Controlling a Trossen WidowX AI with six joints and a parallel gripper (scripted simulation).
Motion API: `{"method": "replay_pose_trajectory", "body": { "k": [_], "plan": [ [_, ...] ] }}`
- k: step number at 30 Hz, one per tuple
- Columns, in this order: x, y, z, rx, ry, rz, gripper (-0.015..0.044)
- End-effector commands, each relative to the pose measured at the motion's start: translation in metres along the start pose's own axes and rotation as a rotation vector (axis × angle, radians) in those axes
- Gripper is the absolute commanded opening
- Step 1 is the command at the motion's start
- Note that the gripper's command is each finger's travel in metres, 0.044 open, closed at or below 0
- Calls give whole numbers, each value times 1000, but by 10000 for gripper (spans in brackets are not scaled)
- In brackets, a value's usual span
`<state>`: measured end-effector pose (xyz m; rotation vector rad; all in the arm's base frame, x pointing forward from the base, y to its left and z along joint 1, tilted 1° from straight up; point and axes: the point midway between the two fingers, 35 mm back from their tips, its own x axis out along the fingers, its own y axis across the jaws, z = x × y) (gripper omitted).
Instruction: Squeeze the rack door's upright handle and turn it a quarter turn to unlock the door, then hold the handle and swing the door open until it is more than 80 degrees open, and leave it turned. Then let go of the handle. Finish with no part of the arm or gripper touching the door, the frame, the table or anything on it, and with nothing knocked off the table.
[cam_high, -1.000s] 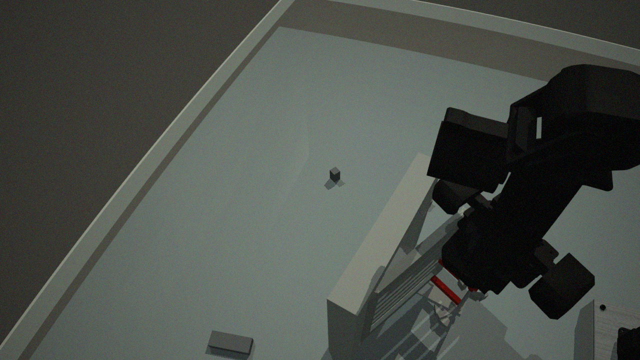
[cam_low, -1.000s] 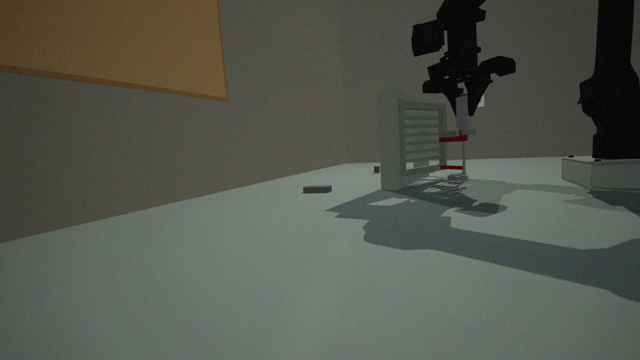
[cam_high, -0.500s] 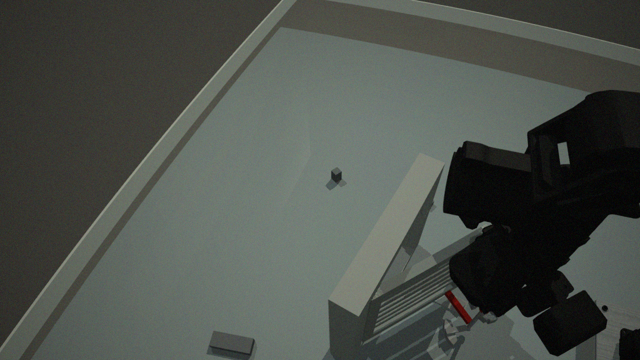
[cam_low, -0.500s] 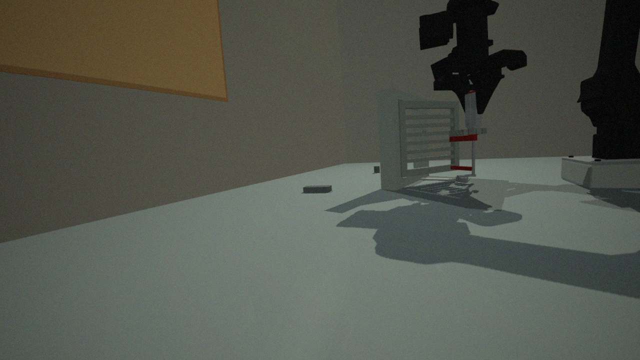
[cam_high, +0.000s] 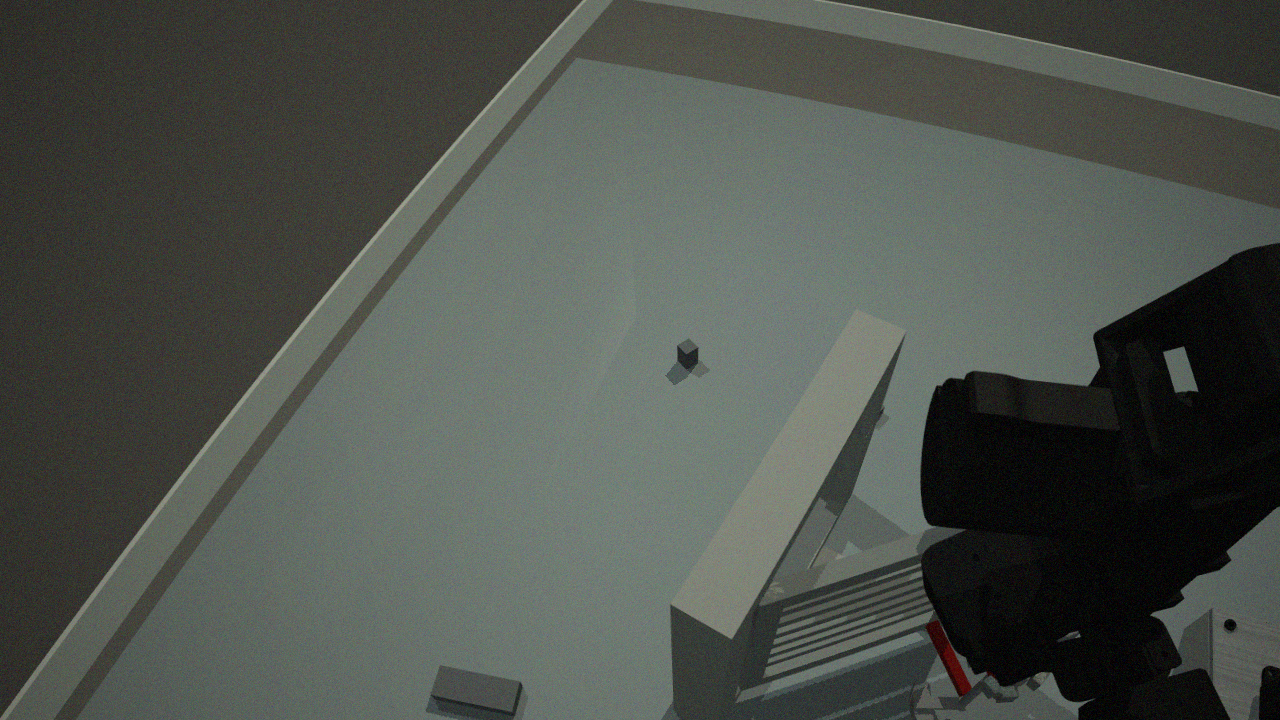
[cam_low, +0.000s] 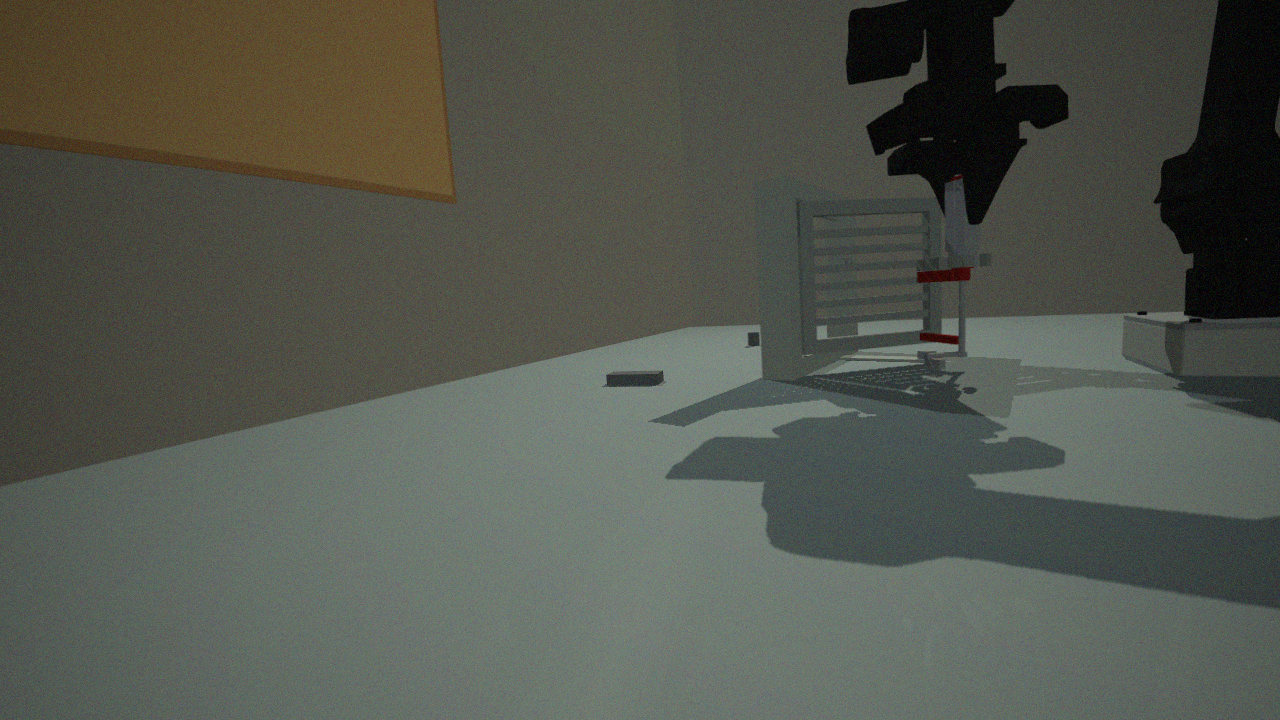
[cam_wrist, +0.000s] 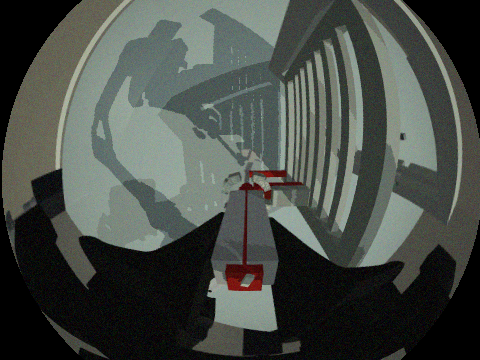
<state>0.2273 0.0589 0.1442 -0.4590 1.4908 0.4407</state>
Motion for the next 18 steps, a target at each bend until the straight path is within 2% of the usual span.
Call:
{"method": "replay_pose_trajectory", "body": {
  "k": [1, 18],
  "plan": [
    [0, 5, 2, 71, -9, -4, 28],
    [0, 37, 14, 289, -10, 1, 28]
  ]
}}
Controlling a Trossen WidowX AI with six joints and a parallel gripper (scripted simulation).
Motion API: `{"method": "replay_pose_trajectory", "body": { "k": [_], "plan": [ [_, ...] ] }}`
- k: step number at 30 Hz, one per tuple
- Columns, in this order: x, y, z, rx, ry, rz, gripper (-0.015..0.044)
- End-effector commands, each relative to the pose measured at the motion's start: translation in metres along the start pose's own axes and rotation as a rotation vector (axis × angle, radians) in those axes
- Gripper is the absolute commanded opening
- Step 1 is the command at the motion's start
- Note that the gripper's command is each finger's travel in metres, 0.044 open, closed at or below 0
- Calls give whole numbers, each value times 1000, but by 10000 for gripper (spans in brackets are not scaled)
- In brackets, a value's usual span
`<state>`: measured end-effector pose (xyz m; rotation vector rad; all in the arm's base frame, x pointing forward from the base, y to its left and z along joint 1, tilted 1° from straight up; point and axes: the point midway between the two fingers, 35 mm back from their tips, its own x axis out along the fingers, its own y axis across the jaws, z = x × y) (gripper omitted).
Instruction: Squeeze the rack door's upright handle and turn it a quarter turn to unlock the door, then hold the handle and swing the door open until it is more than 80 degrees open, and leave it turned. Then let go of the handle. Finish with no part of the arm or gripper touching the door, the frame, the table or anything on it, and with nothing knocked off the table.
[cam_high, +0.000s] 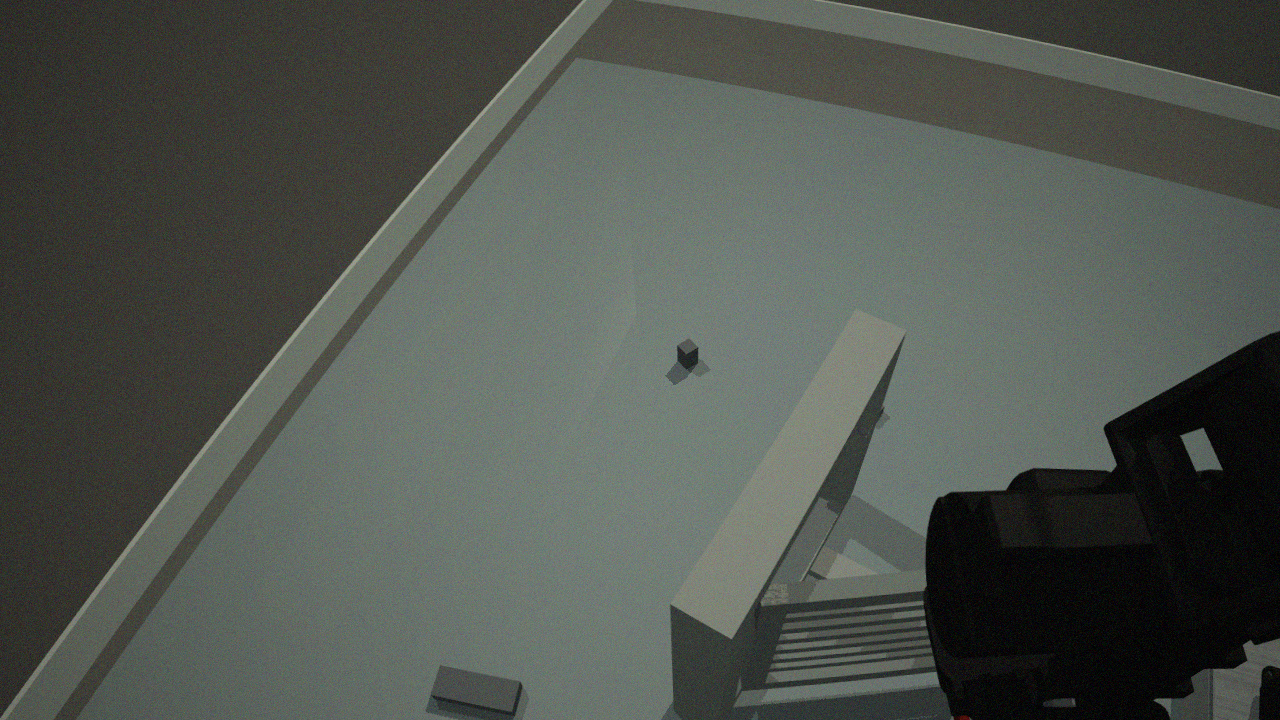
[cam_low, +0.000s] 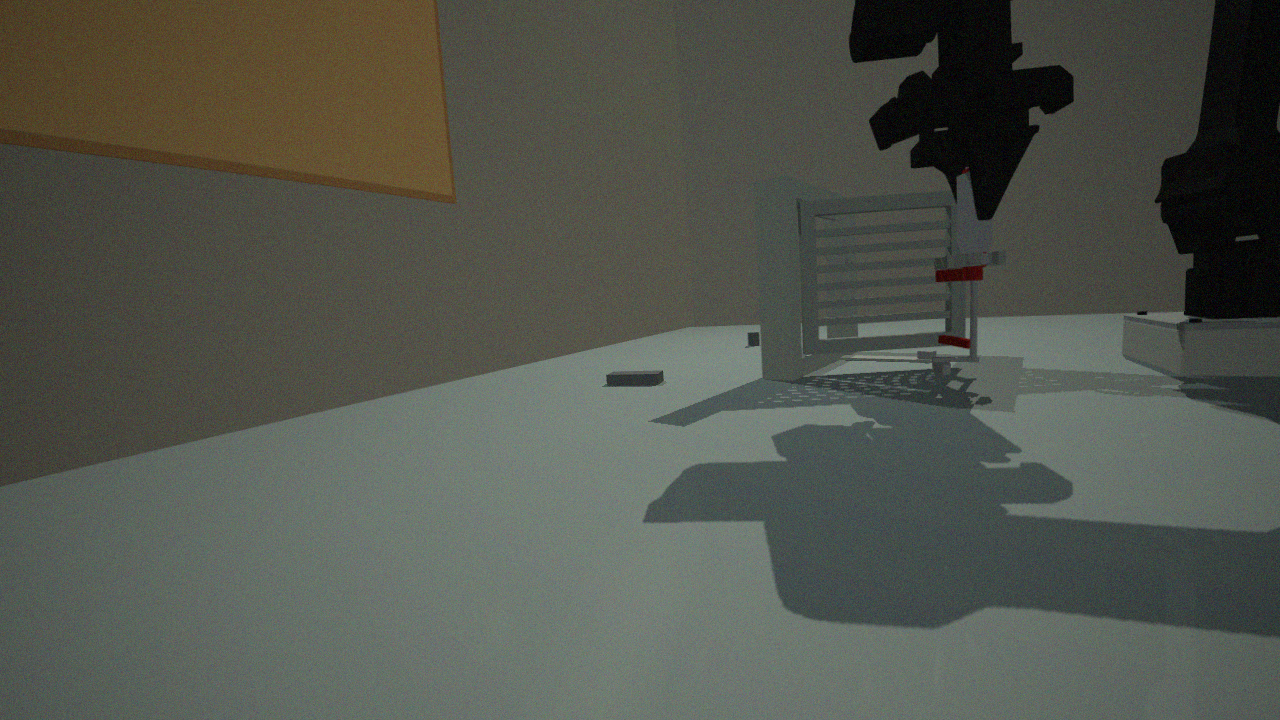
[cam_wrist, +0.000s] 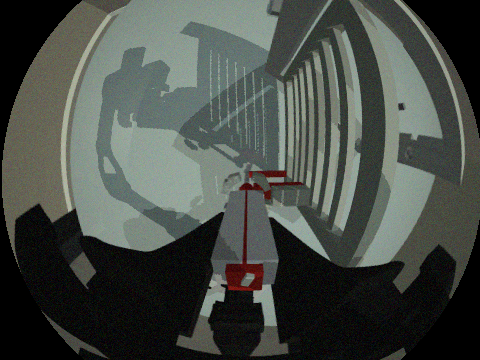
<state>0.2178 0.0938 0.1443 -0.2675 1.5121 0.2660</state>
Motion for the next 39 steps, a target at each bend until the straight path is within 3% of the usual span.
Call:
{"method": "replay_pose_trajectory", "body": {
  "k": [1, 39],
  "plan": [
    [0, 5, 2, 66, 0, -4, 28],
    [0, 79, 42, 607, -2, 5, 28]
  ]
}}
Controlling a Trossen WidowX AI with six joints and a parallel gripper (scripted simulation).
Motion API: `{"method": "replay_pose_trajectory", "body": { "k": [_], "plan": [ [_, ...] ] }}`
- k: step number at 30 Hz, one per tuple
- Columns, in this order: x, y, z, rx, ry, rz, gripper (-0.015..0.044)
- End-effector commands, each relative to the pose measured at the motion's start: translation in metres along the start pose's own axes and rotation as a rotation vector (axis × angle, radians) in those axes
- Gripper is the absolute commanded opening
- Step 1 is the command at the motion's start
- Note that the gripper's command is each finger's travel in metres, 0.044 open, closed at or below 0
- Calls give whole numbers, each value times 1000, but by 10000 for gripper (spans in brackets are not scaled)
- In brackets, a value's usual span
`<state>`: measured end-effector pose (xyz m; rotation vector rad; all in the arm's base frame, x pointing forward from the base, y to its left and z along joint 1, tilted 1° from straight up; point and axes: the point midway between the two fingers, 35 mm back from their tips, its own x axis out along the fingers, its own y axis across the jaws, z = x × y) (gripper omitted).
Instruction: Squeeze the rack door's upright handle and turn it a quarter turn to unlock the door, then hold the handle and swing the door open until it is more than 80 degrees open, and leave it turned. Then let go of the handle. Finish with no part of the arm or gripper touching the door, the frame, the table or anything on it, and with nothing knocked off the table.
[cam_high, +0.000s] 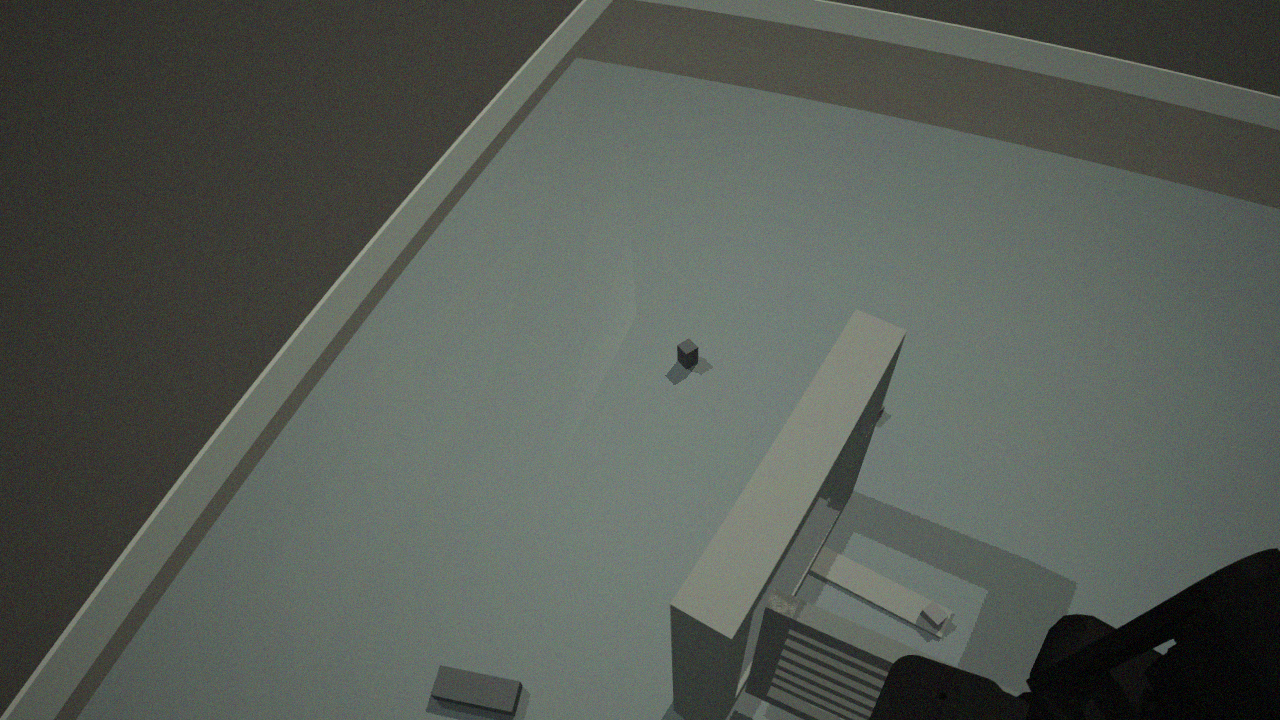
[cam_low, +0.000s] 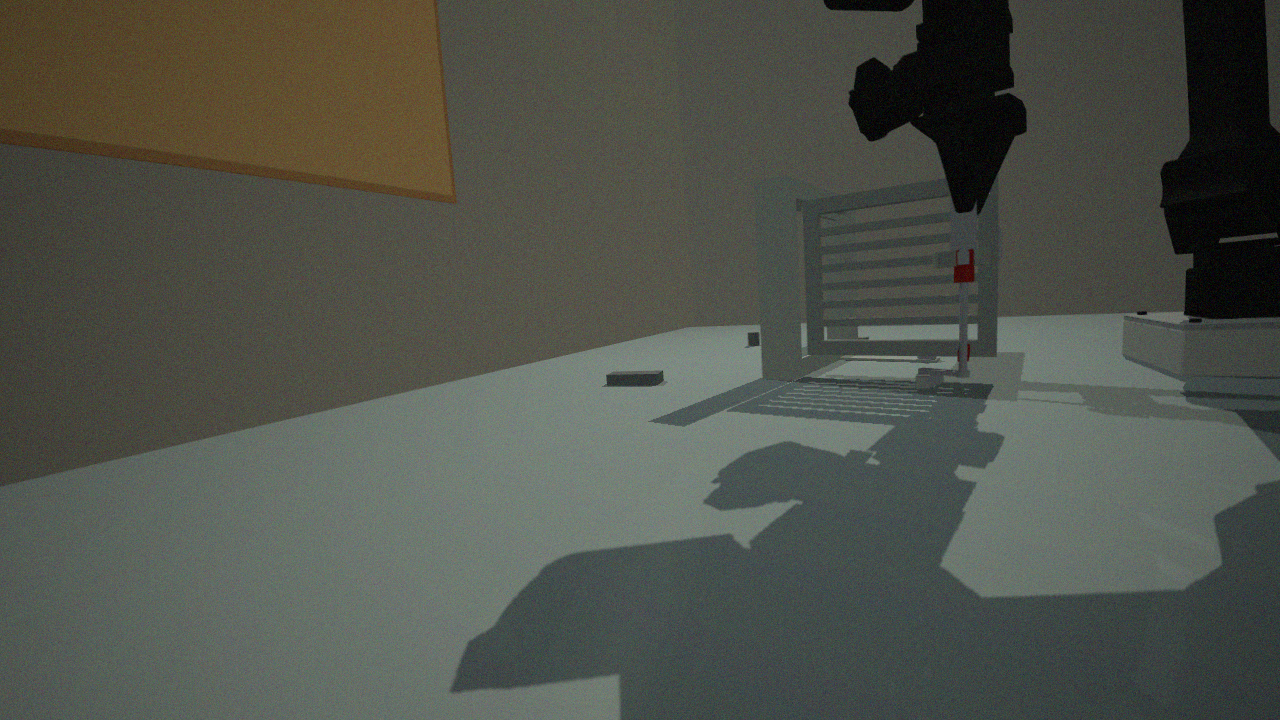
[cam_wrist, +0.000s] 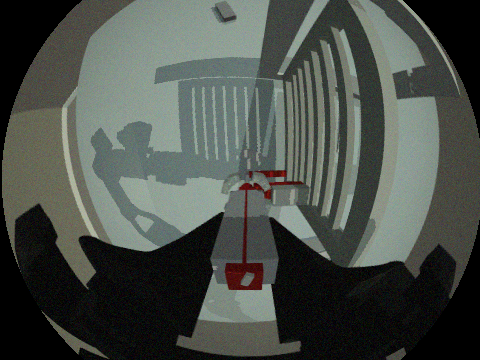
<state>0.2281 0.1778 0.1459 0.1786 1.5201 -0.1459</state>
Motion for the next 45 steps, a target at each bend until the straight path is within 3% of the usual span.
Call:
{"method": "replay_pose_trajectory", "body": {
  "k": [1, 17, 28, 45],
  "plan": [
    [0, 7, 2, 72, 2, -6, 28],
    [0, 13, 3, 107, 1, -5, 28],
    [0, 13, 3, 107, 1, -5, 299],
    [-17, 15, 4, 107, 1, -5, 299]
  ]
}}
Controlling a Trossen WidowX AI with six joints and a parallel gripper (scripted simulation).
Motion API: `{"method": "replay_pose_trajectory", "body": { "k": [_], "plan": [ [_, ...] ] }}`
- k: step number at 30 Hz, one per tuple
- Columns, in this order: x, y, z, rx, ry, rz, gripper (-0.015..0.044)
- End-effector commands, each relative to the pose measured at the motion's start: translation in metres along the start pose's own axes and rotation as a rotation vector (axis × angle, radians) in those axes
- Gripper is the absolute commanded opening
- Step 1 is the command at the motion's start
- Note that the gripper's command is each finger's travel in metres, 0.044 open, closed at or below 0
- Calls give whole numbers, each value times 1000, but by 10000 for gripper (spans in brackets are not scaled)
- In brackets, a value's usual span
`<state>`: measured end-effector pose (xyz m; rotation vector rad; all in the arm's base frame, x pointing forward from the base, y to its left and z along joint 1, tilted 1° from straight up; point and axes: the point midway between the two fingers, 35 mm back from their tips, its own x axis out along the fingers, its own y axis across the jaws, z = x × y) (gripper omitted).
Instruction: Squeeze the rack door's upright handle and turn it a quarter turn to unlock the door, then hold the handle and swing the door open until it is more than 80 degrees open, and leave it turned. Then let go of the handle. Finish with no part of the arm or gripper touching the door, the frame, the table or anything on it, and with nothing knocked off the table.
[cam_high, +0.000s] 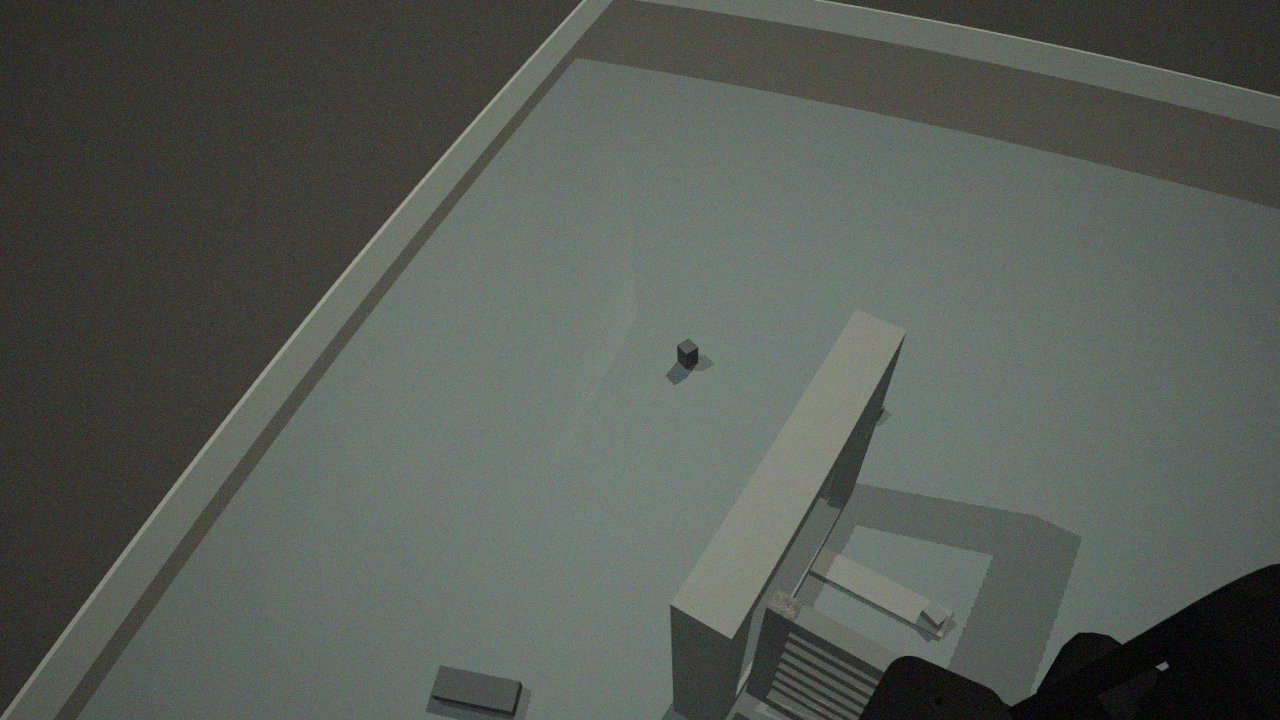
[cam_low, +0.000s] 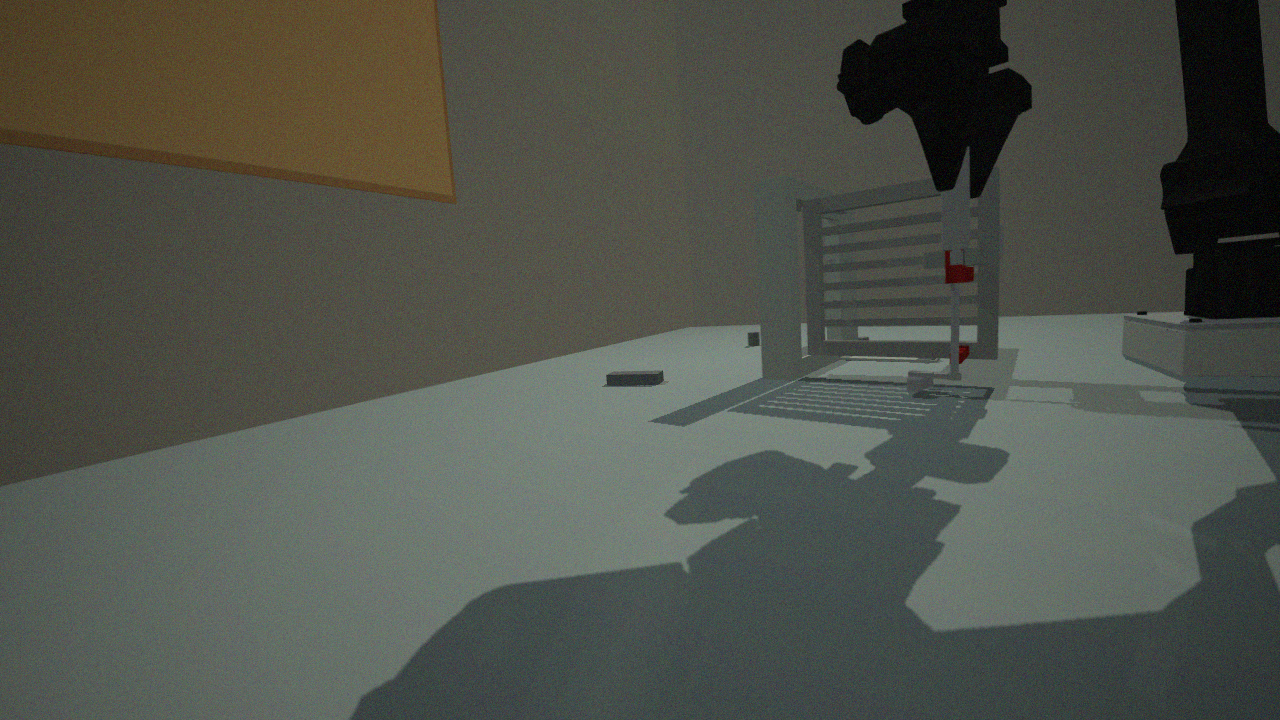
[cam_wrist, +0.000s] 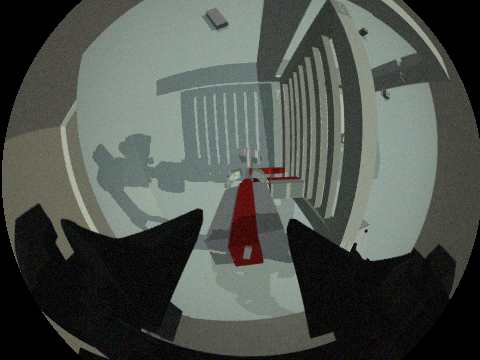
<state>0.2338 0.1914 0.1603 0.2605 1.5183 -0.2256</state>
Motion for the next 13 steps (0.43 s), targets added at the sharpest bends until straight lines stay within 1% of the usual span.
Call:
{"method": "replay_pose_trajectory", "body": {
  "k": [1, 13],
  "plan": [
    [-4, 0, 1, 4, -3, -3, 299],
    [-18, 1, 1, 4, -3, -3, 299]
  ]
}}
